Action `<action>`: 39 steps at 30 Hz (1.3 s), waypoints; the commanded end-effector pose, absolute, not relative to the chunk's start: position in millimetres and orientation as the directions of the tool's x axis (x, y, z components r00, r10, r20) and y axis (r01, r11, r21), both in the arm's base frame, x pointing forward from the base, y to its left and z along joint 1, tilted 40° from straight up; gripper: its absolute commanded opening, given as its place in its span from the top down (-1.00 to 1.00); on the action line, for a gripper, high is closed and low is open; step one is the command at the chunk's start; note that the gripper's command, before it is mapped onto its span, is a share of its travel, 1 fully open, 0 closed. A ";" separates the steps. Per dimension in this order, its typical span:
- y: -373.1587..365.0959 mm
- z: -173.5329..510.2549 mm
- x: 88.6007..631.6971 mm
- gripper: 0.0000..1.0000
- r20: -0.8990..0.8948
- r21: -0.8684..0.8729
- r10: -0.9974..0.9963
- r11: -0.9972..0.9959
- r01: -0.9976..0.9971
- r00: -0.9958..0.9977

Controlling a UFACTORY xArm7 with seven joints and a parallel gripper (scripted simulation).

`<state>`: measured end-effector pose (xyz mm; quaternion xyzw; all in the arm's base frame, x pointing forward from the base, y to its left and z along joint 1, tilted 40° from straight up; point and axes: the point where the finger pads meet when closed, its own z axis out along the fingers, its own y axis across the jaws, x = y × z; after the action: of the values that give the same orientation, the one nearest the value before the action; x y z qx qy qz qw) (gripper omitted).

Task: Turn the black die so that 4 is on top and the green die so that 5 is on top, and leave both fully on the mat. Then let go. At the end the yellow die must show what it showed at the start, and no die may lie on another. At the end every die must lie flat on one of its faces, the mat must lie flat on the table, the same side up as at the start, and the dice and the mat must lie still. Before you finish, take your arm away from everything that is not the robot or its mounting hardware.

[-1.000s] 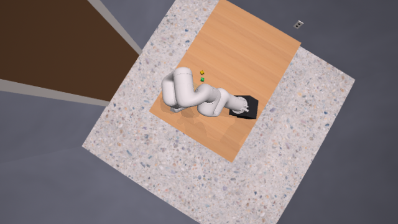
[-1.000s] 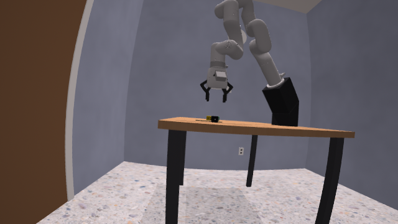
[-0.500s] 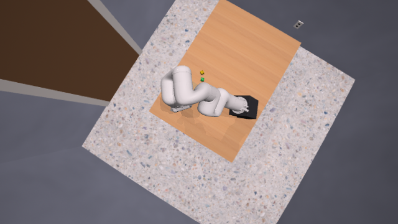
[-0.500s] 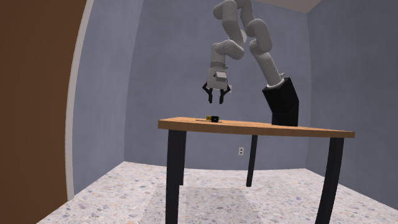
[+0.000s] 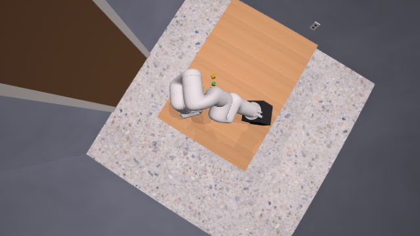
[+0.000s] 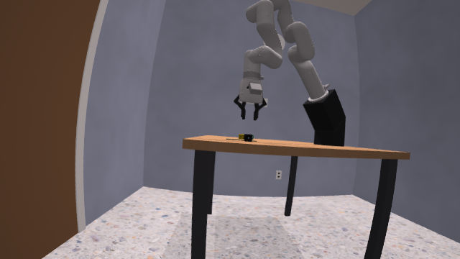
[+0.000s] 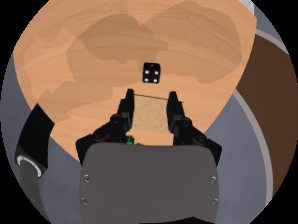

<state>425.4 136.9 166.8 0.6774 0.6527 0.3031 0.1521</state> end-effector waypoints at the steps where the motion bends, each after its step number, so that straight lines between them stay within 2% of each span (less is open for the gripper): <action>1: 137.1 167.7 425.8 0.05 0.212 0.604 0.976 -0.102 0.791 -0.037; 39: 141.3 148.6 440.3 0.05 0.213 0.605 0.976 -0.102 0.790 -0.037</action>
<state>438.1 140.4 150.1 0.6803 0.6552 0.2932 0.1480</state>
